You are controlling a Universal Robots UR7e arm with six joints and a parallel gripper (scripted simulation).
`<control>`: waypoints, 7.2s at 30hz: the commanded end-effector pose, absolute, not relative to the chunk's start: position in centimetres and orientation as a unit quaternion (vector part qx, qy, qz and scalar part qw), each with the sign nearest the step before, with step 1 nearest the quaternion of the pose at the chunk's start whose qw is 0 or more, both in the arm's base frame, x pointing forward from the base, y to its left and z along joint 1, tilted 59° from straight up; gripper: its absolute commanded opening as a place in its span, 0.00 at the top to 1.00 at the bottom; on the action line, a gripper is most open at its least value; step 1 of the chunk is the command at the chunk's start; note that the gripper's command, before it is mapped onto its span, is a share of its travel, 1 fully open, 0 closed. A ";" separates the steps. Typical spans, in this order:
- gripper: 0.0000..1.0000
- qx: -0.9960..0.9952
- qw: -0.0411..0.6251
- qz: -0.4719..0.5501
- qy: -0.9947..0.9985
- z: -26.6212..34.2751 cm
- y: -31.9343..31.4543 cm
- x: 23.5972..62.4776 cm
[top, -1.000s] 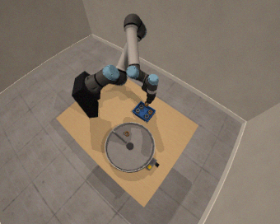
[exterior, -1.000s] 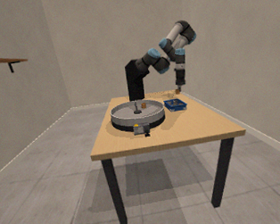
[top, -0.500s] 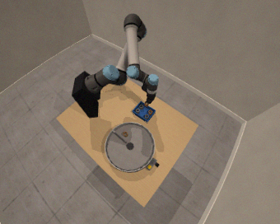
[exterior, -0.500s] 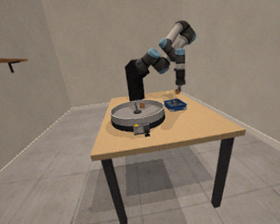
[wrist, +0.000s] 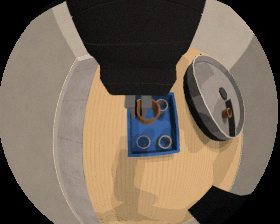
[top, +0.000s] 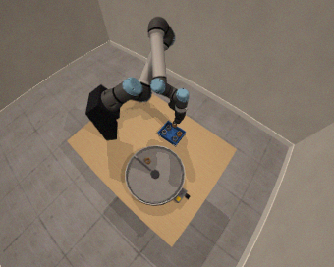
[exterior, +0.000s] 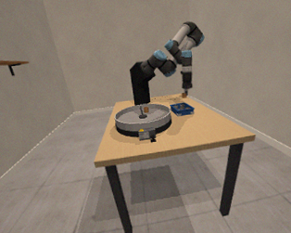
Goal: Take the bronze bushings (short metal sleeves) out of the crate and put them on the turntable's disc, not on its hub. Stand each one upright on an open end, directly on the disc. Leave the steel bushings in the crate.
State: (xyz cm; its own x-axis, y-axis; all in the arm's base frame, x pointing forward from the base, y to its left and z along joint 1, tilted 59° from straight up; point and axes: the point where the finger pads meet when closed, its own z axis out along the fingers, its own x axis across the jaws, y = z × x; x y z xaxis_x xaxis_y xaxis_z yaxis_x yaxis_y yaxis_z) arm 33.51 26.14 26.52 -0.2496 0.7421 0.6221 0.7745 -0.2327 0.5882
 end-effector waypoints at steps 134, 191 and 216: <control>1.00 -0.612 0.016 -0.492 -0.619 3.1 -4.2 46.2; 1.00 -0.612 0.016 -0.492 -0.619 1.0 -7.0 47.4; 1.00 -0.612 0.016 -0.492 -0.619 0.8 -6.9 47.5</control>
State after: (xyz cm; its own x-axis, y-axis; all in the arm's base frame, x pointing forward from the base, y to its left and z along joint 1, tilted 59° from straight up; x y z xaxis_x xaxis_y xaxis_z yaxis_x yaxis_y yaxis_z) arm 47.37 -6.96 0.94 -0.2504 0.7415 0.6225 0.7746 -0.2323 0.5883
